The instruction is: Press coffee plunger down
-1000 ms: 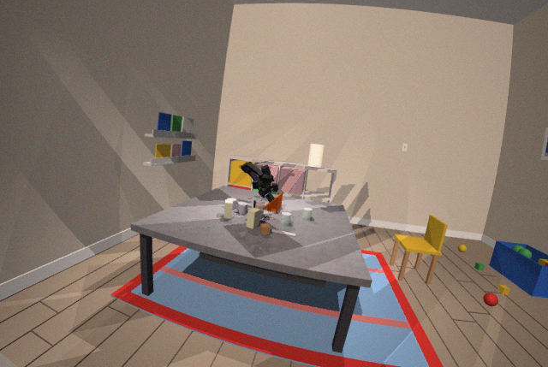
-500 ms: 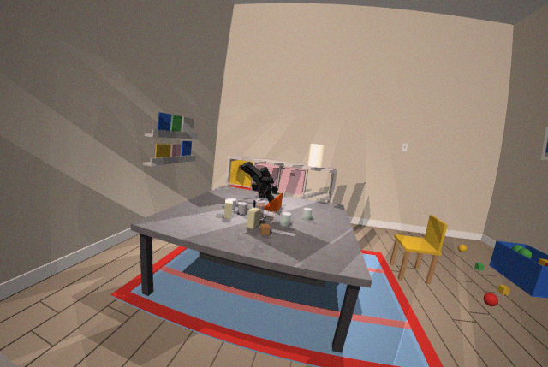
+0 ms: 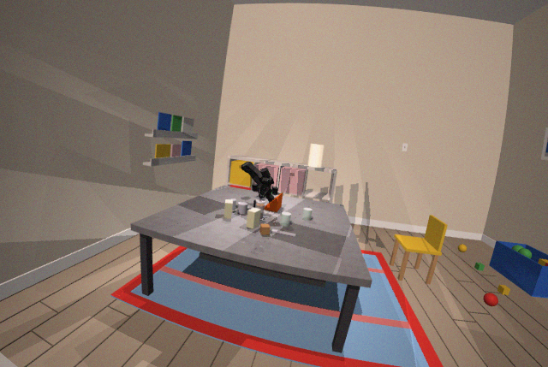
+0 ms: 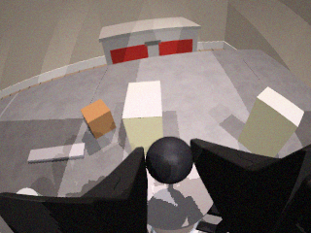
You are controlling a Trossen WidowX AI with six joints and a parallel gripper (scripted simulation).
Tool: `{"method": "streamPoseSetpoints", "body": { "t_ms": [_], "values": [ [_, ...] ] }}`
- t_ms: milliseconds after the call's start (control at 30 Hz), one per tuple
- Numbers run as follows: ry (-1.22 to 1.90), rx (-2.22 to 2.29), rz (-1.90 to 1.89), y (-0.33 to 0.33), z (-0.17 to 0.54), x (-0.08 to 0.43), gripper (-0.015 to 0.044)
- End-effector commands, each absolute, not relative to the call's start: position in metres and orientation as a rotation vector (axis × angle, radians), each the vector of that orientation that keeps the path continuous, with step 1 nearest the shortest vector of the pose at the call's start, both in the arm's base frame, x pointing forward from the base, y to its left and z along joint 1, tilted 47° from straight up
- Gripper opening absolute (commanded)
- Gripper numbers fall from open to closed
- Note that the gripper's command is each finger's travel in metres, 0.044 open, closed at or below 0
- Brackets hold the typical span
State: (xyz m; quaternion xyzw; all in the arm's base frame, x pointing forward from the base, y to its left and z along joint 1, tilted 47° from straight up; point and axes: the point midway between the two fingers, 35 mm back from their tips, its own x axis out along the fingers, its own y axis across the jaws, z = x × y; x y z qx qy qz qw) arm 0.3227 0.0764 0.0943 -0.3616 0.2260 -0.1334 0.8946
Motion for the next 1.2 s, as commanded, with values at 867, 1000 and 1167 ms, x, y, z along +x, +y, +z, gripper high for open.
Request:
{"method": "streamPoseSetpoints", "body": {
  "t_ms": [867, 1000, 1167],
  "values": [
    [0.474, -0.756, -0.281, 0.0761, 0.0923, 0.3235, 0.0116],
    [0.474, -0.756, -0.281, 0.0761, 0.0923, 0.3235, 0.0221],
    [0.474, -0.756, -0.281, 0.0761, 0.0923, 0.3235, 0.0352]
  ]
}}
